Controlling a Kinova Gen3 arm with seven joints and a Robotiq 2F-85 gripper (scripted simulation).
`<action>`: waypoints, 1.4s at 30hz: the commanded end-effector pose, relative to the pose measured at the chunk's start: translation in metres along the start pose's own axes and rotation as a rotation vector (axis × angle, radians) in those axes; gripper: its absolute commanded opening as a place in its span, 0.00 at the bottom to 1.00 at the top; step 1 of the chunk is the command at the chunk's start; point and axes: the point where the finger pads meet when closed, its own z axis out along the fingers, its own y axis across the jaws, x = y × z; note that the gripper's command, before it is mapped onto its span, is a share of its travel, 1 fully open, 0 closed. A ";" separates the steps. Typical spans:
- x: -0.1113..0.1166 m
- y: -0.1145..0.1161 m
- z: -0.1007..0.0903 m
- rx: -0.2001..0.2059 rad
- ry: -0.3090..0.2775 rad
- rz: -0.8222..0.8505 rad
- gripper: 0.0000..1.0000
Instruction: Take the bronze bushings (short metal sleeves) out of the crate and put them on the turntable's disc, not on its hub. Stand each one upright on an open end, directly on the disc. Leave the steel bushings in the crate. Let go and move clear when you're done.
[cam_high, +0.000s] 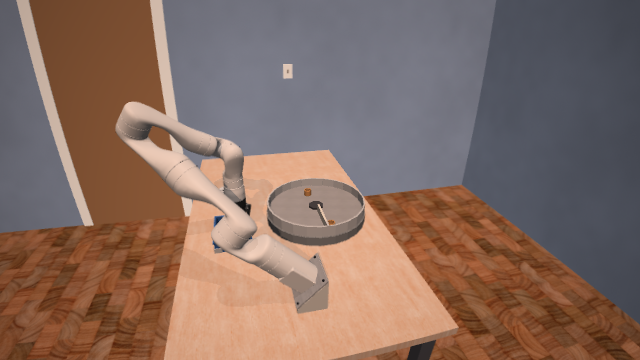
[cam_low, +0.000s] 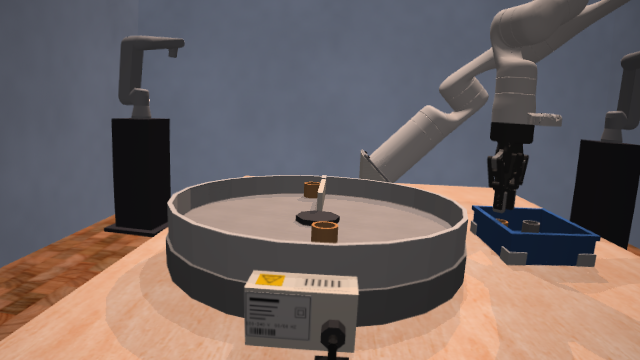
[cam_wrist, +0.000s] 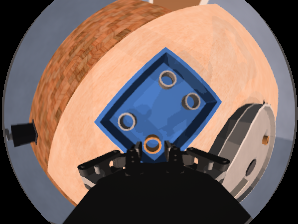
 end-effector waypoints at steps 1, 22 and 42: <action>-0.001 0.000 0.004 0.002 -0.002 0.001 0.39; -0.001 0.000 0.017 0.002 -0.002 0.001 0.39; -0.001 0.000 0.017 0.002 -0.002 0.001 0.39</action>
